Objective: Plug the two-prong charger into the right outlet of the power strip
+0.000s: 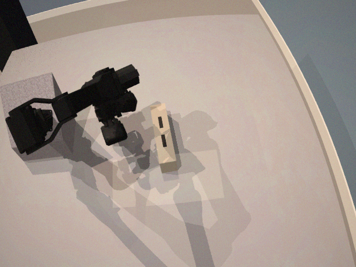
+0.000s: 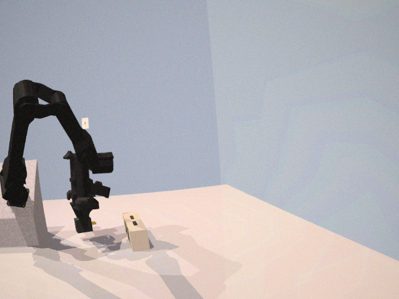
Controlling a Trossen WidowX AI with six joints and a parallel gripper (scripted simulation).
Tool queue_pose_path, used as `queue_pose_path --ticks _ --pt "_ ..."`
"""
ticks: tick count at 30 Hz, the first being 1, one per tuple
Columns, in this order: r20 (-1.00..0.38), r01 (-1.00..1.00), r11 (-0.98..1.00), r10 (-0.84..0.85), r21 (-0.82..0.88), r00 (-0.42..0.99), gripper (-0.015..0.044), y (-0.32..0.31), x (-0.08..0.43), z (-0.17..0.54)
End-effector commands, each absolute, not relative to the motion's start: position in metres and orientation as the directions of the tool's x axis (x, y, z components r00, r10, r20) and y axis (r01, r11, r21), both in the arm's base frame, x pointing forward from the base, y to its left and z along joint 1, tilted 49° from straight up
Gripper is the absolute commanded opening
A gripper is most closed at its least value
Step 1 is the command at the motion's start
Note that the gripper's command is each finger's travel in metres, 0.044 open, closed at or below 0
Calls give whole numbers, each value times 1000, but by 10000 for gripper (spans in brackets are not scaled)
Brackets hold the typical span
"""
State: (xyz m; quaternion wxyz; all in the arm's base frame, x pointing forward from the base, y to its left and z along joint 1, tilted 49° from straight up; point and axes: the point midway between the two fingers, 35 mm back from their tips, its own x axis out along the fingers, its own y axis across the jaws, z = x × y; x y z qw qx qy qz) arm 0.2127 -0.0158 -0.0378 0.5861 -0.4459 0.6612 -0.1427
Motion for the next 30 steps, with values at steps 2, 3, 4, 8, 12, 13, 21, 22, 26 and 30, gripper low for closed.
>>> queue_pose_path --ticks 2,3,4,8,12,13,21,22,26,30 --pt "-650 -416 565 -755 -712 87 0 -3 210 -26" --pt "-649 -417 565 -756 -712 86 0 -1 209 -24" --pt "-648 -417 564 -756 -713 86 0 2 207 -21" --pt "-648 -415 564 -757 -714 86 0 4 206 -19" --pt "-652 -403 572 -753 -714 85 0 1 209 -18" --pt "-653 -399 575 -752 -714 85 0 -1 210 -18" --pt "-662 -364 595 -745 -717 85 0 -10 219 -15" --pt "-663 -359 597 -744 -717 85 0 -11 220 -15" --pt "-666 -341 606 -741 -719 86 0 -17 225 -13" --pt "-668 -322 614 -739 -721 86 0 -22 229 -12"
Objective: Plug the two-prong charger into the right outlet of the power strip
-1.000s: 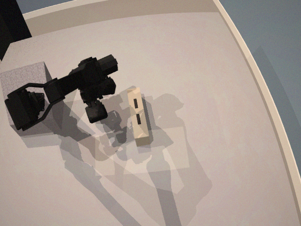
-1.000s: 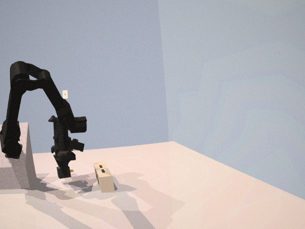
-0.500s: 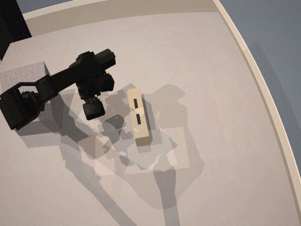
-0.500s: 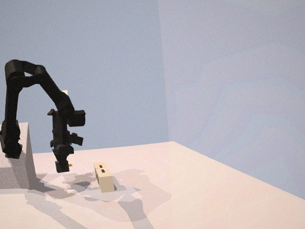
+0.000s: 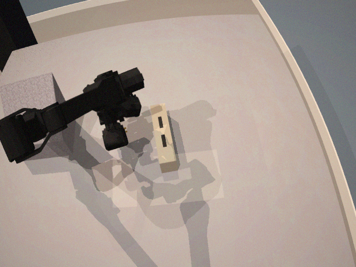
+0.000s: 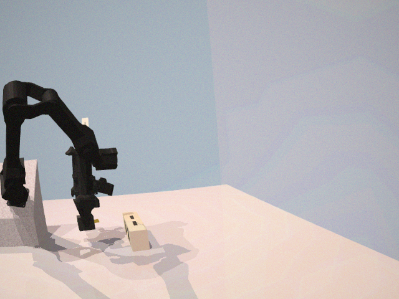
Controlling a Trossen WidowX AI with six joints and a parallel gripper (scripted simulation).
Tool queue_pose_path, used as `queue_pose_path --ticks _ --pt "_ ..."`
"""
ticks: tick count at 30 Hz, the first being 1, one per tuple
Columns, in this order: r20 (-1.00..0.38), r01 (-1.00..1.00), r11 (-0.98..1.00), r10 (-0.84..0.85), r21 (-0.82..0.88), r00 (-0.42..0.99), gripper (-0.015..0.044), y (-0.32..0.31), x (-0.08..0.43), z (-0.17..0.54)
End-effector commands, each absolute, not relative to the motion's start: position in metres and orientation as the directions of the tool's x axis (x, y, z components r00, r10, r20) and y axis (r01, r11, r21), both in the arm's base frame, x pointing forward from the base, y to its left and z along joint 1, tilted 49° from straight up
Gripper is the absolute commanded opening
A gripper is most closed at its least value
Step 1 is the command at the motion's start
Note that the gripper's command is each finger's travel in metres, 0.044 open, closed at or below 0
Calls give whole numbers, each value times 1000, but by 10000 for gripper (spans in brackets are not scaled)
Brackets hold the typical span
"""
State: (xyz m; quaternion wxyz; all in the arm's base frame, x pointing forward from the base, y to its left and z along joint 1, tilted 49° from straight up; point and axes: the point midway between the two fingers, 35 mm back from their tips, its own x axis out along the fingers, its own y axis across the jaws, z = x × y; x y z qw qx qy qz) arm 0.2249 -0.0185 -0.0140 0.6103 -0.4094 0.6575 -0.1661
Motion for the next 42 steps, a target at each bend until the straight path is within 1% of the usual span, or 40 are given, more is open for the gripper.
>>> queue_pose_path --ticks 1,24,42 --pt "-668 -317 615 -739 -722 86 0 -24 230 -11" --pt "-664 -201 639 -743 -742 89 0 -61 251 2" --pt "-662 -190 640 -744 -745 90 0 -60 269 4"
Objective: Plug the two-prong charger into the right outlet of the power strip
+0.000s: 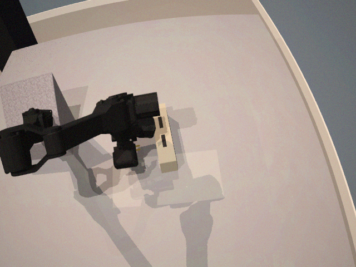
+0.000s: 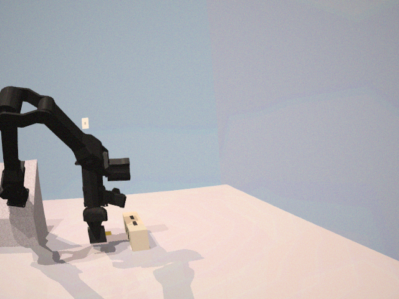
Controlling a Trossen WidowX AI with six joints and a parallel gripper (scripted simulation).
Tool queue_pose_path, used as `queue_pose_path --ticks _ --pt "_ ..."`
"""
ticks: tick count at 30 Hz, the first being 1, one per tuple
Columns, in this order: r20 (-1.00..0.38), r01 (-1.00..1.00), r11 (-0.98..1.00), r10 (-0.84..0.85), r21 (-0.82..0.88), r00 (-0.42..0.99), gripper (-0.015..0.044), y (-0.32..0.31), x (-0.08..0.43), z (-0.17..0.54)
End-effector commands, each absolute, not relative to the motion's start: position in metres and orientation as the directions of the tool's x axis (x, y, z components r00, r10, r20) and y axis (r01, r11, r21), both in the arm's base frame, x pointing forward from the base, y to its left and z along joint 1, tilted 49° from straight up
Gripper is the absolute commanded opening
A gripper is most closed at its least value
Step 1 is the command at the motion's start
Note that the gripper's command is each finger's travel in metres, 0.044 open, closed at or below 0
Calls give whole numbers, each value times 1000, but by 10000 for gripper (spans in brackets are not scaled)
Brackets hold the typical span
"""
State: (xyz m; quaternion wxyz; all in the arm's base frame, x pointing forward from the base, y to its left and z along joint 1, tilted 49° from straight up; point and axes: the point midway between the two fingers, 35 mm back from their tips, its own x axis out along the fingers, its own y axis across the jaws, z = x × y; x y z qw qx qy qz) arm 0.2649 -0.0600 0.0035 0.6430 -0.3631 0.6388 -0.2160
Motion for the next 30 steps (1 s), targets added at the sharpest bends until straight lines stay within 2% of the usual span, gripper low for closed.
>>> queue_pose_path --ticks 1,30 --pt "-662 -190 640 -744 -745 90 0 -60 270 4" --pt "-659 -170 640 -747 -749 90 0 -59 303 5"
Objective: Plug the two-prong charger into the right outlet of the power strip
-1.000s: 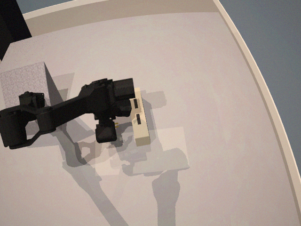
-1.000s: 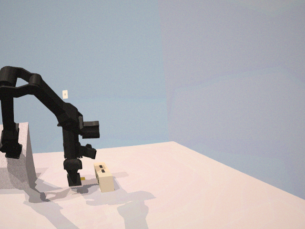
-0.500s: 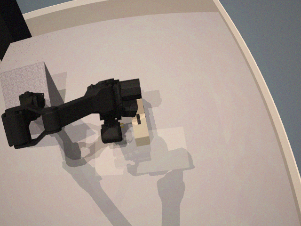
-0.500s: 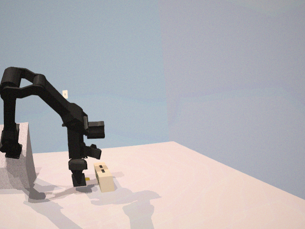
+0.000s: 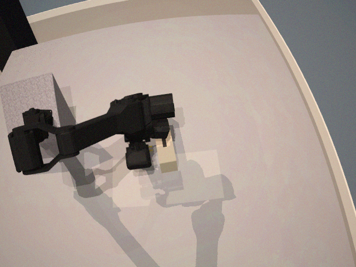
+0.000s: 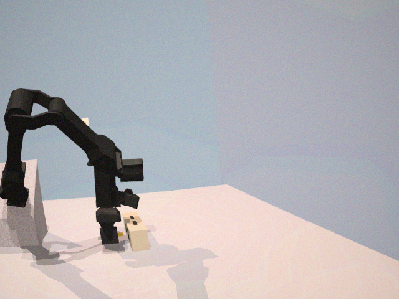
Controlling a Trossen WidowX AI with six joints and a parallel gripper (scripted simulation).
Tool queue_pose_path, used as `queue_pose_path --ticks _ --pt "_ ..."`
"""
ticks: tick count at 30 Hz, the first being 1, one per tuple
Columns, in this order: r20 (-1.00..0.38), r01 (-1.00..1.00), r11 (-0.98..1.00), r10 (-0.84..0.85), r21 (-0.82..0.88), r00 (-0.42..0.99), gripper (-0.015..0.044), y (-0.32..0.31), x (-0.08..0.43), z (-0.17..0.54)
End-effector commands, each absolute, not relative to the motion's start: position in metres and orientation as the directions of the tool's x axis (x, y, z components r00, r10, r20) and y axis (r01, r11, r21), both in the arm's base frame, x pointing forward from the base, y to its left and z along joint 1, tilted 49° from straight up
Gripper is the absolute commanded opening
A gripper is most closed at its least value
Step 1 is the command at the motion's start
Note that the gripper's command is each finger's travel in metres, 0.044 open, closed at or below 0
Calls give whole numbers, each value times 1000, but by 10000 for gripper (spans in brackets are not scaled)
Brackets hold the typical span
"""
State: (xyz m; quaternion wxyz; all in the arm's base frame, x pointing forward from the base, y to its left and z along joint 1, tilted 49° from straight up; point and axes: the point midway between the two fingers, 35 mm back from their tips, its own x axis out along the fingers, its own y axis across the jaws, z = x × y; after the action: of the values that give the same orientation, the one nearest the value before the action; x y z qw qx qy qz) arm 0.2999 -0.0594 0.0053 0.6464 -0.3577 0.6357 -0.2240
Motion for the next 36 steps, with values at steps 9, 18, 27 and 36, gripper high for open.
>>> queue_pose_path --ticks 9,18,27,36 --pt "-659 -170 640 -747 -749 90 0 -59 303 5" --pt "-659 -170 640 -747 -749 90 0 -59 306 5" --pt "-659 -170 640 -747 -749 90 0 -59 308 6" --pt "-659 -170 640 -747 -749 91 0 -58 310 6"
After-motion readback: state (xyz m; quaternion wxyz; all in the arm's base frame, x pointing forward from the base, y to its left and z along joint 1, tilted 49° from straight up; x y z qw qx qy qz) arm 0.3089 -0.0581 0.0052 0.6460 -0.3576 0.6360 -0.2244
